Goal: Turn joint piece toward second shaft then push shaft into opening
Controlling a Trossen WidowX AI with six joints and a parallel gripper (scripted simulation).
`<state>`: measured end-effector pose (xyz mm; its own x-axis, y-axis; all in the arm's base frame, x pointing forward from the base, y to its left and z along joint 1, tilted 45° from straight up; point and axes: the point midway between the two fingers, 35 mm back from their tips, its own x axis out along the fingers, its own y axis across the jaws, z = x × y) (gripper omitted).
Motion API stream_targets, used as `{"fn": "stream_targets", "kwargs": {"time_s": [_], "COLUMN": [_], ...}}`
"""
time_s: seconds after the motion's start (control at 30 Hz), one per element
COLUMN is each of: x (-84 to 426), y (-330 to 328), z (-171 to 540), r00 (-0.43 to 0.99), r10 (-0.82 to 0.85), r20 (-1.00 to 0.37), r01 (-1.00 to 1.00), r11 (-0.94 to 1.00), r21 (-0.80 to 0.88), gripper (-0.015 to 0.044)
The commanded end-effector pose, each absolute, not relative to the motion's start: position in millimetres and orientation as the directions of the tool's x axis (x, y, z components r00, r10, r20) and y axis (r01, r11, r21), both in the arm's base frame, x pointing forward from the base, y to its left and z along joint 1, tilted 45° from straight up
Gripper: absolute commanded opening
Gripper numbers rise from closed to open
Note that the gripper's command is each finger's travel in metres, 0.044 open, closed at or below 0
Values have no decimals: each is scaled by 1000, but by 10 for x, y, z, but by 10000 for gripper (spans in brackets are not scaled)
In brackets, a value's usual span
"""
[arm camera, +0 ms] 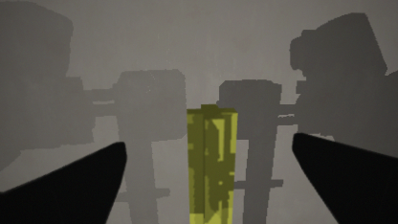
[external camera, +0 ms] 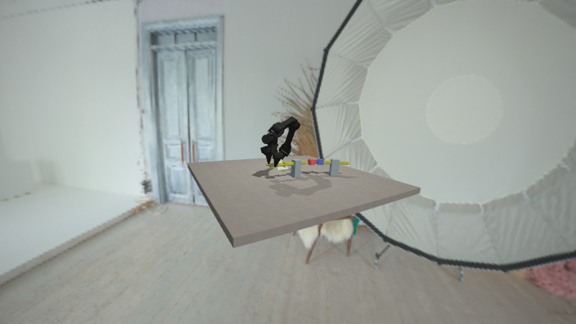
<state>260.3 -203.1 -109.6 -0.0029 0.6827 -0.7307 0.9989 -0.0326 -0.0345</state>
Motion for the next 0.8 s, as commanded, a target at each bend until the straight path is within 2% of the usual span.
{"fn": "stream_targets", "kwargs": {"time_s": [0.0, 0.63, 0.77], "x": [2600, 2608, 2608], "y": [-1999, -1801, -1801], "z": [-1121, -1322, -1322], "r00": [-1, 0, 0], "r10": [686, 687, 687], "r20": [-727, -726, -726], "r01": [998, 998, 998], "r11": [-46, -47, -47], "r21": [-45, -45, -45], "gripper": [440, 440, 335]}}
